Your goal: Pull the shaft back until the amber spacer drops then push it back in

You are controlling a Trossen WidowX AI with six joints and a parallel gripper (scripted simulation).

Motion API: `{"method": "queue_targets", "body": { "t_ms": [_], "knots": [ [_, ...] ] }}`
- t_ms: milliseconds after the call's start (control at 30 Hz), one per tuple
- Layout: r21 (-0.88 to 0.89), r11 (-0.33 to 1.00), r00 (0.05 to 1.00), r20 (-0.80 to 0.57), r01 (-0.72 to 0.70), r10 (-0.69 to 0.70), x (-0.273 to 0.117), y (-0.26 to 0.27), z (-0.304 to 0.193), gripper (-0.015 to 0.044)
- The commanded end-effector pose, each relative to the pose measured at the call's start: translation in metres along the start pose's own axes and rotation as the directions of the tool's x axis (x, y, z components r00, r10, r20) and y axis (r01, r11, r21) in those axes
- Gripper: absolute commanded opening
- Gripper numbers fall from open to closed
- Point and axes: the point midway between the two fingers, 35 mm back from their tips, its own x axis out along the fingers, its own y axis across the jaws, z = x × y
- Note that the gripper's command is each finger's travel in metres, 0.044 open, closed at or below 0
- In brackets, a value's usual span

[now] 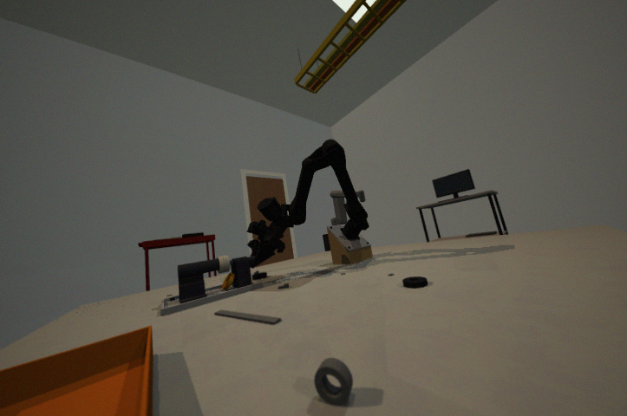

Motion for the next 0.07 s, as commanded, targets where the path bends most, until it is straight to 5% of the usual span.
{"method": "queue_targets", "body": {
  "t_ms": [0, 33],
  "knots": [
    [0.0, 1.0, 1.0, 0.001, 0.001, -0.001, -0.0002, -0.0003, 0.0002, 0.0236],
    [0.0, 1.0, 1.0, 0.001, 0.001, -0.001, -0.0002, -0.0003, 0.0002, 0.0263]
  ]
}}
